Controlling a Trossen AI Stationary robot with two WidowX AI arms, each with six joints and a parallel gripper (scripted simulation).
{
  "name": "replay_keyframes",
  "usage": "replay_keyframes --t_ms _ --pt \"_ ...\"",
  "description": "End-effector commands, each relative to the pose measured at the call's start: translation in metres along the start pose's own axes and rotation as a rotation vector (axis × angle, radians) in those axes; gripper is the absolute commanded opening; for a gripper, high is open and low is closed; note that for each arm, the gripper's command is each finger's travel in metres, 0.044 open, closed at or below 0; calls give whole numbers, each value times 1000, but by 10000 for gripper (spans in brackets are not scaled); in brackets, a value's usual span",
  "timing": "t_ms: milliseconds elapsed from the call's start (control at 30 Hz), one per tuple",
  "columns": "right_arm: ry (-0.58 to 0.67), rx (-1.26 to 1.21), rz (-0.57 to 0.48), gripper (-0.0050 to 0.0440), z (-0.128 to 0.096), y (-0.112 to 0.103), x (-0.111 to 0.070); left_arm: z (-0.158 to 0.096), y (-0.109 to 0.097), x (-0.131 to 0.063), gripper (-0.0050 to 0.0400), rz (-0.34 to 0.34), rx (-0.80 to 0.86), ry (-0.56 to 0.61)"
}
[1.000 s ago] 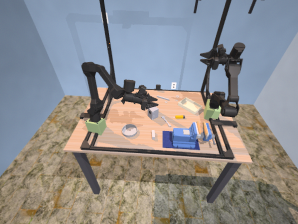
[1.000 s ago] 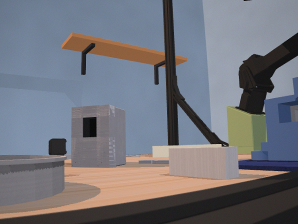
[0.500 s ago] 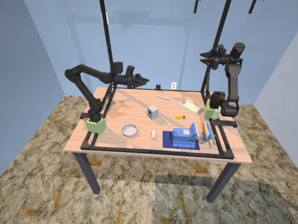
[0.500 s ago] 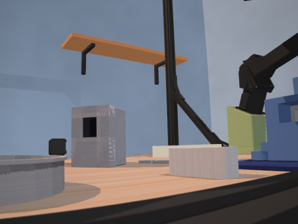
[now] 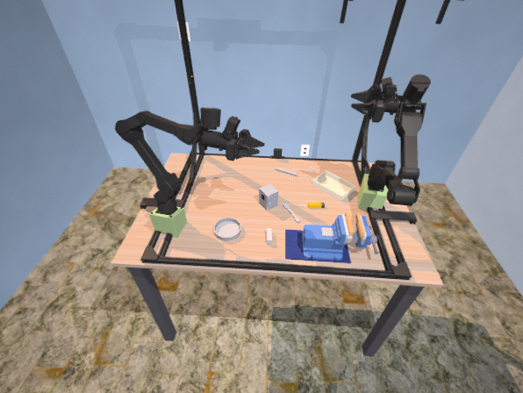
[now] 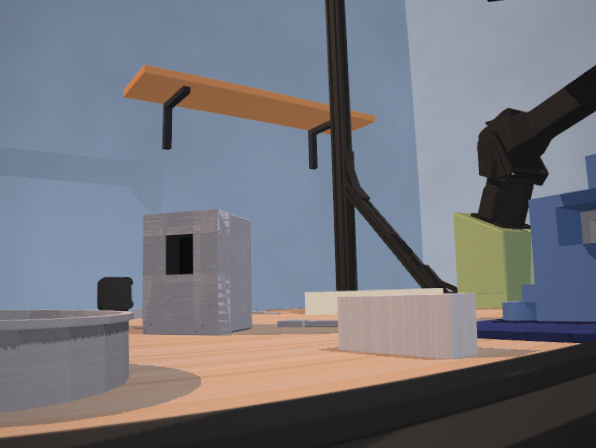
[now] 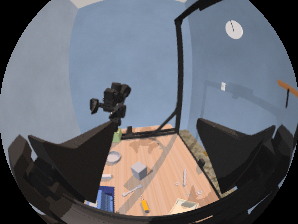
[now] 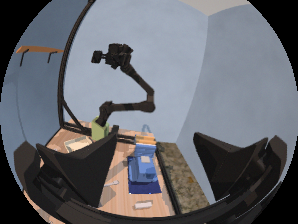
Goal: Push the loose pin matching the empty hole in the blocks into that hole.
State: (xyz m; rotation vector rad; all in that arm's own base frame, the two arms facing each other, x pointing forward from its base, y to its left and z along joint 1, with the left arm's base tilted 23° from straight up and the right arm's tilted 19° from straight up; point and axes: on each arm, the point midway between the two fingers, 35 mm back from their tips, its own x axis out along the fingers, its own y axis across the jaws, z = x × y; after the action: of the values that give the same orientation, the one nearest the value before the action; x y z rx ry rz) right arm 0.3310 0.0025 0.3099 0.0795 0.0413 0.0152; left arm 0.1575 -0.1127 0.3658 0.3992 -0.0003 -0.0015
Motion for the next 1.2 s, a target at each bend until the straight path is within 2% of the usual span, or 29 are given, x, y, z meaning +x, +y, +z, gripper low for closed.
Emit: replay_keyframes --t_ms 0,133,200,367,567,700,767,967,1167 --pt "113 88 13 400 -18 3 20 0 1 0 400 1 3 1" --pt "287 234 9 400 -47 6 46 0 1 0 400 1 3 1" --pt "287 234 9 400 -47 6 46 0 1 0 400 1 3 1" --pt "559 466 -47 400 -100 11 77 0 1 0 400 1 3 1" --pt "901 763 -215 400 -174 16 101 0 1 0 400 1 3 1" --pt "1101 935 -377 400 -221 20 106 0 1 0 400 1 3 1" --pt "1101 935 -377 400 -221 20 106 0 1 0 400 1 3 1" --pt "1315 1119 -627 400 -276 24 103 0 1 0 400 1 3 1" --pt "1417 1205 -790 400 -304 27 97 0 1 0 400 1 3 1"
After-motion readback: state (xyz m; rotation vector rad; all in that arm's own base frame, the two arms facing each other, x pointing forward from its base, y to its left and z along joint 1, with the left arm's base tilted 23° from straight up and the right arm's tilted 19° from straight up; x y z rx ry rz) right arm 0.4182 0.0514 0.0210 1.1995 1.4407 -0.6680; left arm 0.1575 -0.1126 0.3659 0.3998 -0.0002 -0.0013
